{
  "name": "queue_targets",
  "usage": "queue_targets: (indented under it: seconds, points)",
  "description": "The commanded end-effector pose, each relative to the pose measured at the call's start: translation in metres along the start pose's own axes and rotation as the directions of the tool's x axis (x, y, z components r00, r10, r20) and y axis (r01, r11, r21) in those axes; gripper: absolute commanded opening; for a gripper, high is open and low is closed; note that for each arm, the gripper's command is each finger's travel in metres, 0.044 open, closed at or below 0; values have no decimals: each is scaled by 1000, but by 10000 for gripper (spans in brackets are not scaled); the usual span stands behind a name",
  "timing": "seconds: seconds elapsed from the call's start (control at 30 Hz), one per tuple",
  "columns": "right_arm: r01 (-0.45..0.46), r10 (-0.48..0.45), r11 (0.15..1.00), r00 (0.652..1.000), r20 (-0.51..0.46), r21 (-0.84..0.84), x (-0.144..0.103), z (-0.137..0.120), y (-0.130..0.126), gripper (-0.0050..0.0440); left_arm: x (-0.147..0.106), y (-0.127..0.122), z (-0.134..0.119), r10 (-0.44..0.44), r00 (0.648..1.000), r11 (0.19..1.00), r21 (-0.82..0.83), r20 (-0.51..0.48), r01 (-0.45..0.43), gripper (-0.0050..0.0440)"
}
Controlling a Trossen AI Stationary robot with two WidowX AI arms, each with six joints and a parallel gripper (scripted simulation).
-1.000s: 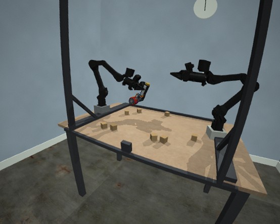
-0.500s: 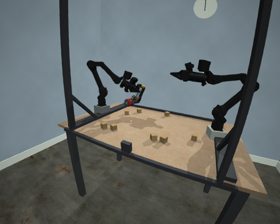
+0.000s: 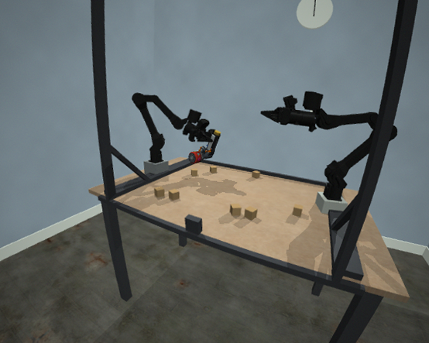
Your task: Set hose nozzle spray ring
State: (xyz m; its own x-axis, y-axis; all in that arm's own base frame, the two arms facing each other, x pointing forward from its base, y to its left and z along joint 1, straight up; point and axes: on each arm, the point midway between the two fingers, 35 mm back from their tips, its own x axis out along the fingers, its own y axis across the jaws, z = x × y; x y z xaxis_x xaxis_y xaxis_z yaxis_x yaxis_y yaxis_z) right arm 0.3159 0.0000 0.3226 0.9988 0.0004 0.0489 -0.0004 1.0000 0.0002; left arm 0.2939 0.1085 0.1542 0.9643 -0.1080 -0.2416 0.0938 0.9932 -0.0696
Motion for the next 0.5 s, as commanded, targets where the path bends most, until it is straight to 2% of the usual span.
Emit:
queue_targets:
  seconds: [0.0,0.47]
  points:
    - [-4,4,1000,1000,19,5,-1,8,1,180,0,-1,7,-4,1000,1000,20,23,3,165]
    - [-4,4,1000,1000,19,5,-1,8,1,180,-1,0,8,-4,1000,1000,21,23,3,165]
